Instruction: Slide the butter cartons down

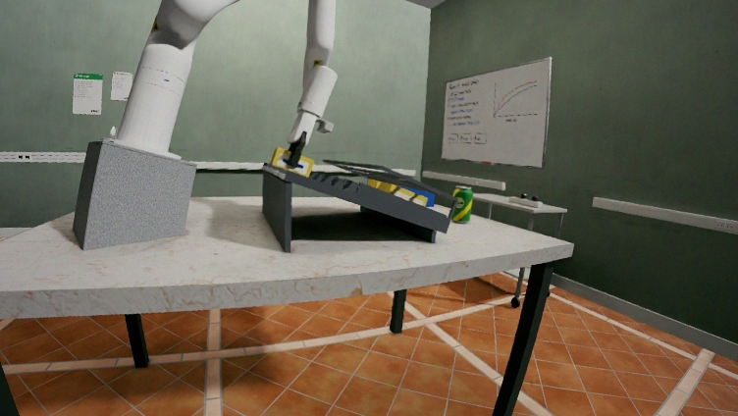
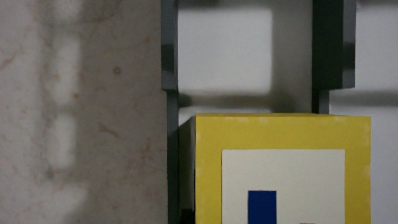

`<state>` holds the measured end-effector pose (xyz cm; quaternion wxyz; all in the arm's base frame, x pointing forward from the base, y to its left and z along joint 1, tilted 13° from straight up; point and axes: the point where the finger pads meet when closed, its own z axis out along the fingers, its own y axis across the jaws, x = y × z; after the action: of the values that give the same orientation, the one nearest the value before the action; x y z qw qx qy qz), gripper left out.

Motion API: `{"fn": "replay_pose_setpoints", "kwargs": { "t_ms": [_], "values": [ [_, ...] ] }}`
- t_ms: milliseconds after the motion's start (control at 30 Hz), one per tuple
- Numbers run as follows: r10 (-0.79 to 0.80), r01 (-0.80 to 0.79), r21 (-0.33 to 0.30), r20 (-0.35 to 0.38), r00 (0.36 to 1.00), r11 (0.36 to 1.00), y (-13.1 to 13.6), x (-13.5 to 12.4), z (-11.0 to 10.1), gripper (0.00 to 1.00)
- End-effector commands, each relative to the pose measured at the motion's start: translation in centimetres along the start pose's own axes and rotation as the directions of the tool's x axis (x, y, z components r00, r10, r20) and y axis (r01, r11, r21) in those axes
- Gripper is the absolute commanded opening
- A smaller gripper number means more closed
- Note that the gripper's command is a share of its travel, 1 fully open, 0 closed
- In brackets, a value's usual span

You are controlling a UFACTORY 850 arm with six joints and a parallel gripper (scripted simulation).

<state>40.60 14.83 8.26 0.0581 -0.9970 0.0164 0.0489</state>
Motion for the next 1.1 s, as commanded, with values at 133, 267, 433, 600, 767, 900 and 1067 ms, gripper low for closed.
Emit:
{"fn": "replay_pose_setpoints", "kwargs": {
  "t_ms": [133, 267, 433, 600, 767, 900, 1067],
  "values": [
    [0.000, 0.000, 0.000, -0.001, 1.000, 1.000, -0.03, 0.05, 0.01, 0.00],
    [0.000, 0.000, 0.000, -0.001, 1.000, 1.000, -0.03, 0.05, 0.01, 0.00],
    [0.000, 0.000, 0.000, -0.001, 1.000, 1.000, -0.03, 0.05, 0.01, 0.00],
    [0.000, 0.000, 0.000, -0.001, 1.000, 1.000, -0.03, 0.05, 0.01, 0.75],
    [0.000, 0.000, 0.000, -0.001, 1.000, 1.000, -0.03, 0.05, 0.01, 0.75],
    [0.000, 0.000, 0.000, -0.001, 1.000, 1.000, -0.03, 0.05, 0.01, 0.75],
    [0.000, 0.000, 0.001, -0.001, 1.000, 1.000, -0.04, 0.05, 0.00, 0.77]
  ]
}}
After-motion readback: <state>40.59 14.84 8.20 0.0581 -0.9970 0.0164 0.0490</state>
